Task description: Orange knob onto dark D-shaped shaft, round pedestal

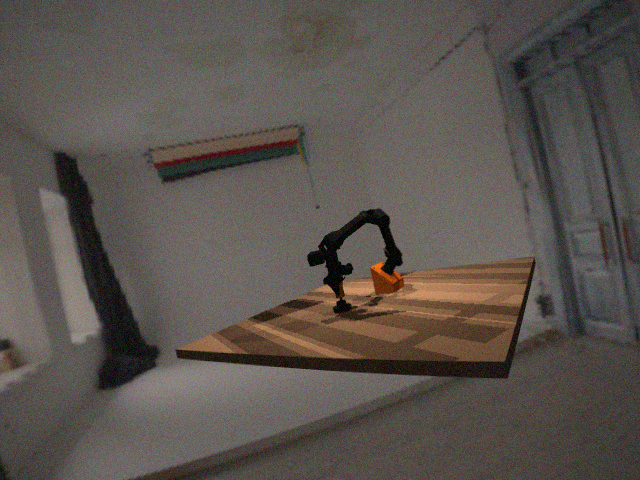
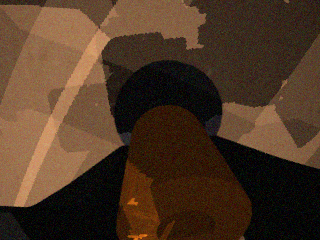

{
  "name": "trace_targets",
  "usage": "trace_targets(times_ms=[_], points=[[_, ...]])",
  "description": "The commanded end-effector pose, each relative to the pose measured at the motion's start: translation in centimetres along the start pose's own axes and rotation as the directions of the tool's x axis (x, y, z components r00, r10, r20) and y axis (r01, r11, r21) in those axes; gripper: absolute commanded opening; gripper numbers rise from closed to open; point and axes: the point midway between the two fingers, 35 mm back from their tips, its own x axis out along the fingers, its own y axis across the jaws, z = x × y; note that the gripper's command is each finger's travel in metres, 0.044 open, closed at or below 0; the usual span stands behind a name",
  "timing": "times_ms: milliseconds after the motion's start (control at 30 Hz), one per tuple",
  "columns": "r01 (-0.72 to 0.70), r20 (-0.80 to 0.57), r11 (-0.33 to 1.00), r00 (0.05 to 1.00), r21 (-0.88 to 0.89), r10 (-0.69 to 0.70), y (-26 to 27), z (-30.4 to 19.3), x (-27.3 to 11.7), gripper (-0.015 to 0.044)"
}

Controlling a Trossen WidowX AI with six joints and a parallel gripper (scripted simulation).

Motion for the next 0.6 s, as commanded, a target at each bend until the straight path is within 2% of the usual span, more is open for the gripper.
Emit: trace_targets(times_ms=[0,567], points=[[0.006,-0.010,0.999,1.000,-0.044,-0.007,0.05,0.14,-0.51,0.0000],[0.006,-0.010,0.999,1.000,-0.044,-0.007,-0.43,0.22,-0.44,0.0000]])
